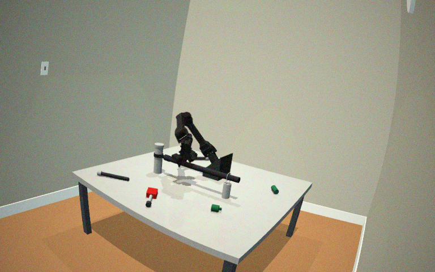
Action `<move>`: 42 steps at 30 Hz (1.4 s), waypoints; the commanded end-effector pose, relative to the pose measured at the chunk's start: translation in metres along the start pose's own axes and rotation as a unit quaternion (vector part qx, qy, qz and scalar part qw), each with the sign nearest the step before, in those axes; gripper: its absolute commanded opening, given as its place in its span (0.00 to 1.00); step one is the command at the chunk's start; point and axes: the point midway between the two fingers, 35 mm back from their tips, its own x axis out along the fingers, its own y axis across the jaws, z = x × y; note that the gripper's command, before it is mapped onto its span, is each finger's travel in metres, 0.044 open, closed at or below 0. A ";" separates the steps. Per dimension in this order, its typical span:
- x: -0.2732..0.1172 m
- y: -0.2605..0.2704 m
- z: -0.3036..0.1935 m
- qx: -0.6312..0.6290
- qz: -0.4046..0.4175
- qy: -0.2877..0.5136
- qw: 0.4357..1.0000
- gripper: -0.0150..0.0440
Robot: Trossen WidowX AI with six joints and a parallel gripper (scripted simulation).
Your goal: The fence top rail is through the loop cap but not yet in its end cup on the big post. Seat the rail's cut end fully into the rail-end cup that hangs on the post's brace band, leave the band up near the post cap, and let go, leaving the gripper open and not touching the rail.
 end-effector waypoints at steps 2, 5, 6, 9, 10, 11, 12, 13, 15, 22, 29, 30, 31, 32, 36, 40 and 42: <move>0.000 0.000 0.001 0.000 0.000 0.000 1.000 0.25; 0.000 0.000 0.001 0.000 0.000 0.000 1.000 0.25; 0.000 0.000 0.001 0.000 0.000 0.000 1.000 0.25; 0.000 0.000 0.001 0.000 0.000 0.000 1.000 0.34; 0.000 0.000 0.001 0.000 0.000 0.000 1.000 0.39; 0.000 0.000 0.001 0.000 0.000 0.000 1.000 0.43; 0.000 0.000 0.001 0.000 0.000 0.000 1.000 0.48; 0.000 0.000 0.001 0.000 0.000 0.000 1.000 0.52; 0.000 0.000 0.001 0.000 0.000 0.000 1.000 0.61; -0.013 0.000 0.009 -0.001 -0.001 -0.002 1.000 0.92; -0.039 0.002 0.024 -0.001 0.000 -0.003 1.000 1.00; -0.043 0.003 0.026 -0.001 0.000 -0.002 1.000 1.00; -0.046 0.003 0.028 -0.001 0.001 -0.002 1.000 1.00; -0.048 0.003 0.029 -0.001 0.001 -0.001 1.000 1.00; -0.045 0.004 0.027 -0.008 -0.004 0.000 1.000 1.00; -0.075 0.005 0.029 -0.035 -0.025 -0.011 0.999 1.00; -0.083 0.006 0.030 -0.044 -0.031 -0.014 0.998 1.00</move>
